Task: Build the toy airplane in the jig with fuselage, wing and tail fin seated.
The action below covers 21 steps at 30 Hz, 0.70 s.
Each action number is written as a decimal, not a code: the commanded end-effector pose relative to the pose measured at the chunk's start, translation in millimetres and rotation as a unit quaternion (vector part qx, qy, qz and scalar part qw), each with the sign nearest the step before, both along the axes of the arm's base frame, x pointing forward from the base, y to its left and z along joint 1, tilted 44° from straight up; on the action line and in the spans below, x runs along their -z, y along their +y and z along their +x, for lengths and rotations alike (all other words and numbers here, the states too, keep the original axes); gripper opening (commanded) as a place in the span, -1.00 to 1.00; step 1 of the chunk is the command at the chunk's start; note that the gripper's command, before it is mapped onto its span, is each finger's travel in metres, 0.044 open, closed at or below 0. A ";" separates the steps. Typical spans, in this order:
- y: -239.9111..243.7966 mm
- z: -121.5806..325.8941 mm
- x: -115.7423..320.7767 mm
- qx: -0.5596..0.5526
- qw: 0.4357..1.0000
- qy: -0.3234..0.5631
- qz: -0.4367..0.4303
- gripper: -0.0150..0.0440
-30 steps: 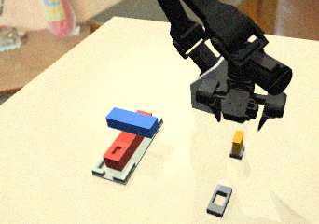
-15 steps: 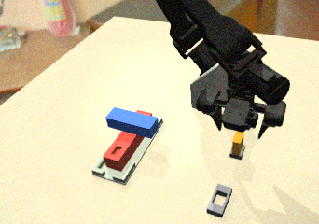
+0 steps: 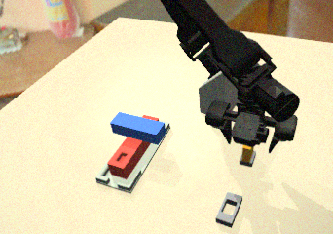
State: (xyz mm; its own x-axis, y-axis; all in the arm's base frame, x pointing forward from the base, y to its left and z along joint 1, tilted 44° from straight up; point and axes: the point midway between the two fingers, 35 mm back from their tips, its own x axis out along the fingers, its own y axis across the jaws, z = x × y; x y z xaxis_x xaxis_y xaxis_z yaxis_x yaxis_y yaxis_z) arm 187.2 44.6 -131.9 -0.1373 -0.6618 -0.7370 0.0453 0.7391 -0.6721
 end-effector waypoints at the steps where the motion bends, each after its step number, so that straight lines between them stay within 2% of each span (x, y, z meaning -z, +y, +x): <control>1: -7.3 -3.2 5.3 -0.002 1.000 0.004 -0.003 1.00; 12: -17.7 -6.4 15.3 -0.002 1.000 0.004 -0.004 1.00; 21: -17.7 -6.4 15.3 -0.002 1.000 0.004 -0.004 0.20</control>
